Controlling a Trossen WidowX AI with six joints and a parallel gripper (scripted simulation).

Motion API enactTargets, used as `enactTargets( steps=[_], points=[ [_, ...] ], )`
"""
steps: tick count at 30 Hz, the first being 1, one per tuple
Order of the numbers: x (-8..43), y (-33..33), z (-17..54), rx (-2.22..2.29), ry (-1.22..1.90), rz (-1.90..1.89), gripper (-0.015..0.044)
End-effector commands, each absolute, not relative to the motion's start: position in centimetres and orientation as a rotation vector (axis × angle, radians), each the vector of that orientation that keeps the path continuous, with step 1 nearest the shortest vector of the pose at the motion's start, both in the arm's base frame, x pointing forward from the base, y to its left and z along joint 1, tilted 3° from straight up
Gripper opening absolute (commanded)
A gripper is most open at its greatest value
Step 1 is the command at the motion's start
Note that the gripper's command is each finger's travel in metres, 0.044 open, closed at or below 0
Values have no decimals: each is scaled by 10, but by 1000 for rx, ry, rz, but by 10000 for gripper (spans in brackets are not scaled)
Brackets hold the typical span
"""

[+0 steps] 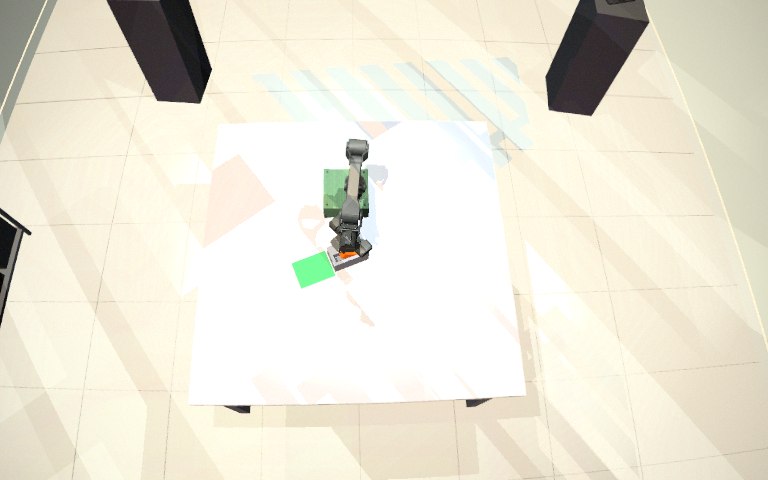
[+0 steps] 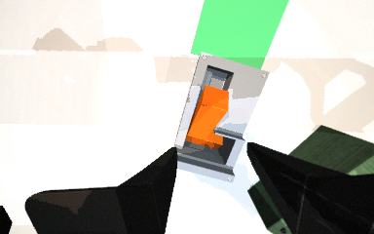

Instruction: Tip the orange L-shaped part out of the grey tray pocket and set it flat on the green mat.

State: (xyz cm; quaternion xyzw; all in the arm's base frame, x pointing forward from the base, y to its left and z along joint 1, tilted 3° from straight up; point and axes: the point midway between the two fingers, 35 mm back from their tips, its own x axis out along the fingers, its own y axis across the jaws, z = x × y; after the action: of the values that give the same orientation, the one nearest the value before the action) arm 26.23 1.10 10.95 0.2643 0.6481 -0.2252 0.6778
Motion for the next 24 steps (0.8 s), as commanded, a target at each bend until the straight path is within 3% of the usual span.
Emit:
enactTargets(
  steps=[1,24],
  points=[
    [270,-6,109,878,1382,-779,280],
    [273,-4,70,878,1382,-779,280]
  ],
)
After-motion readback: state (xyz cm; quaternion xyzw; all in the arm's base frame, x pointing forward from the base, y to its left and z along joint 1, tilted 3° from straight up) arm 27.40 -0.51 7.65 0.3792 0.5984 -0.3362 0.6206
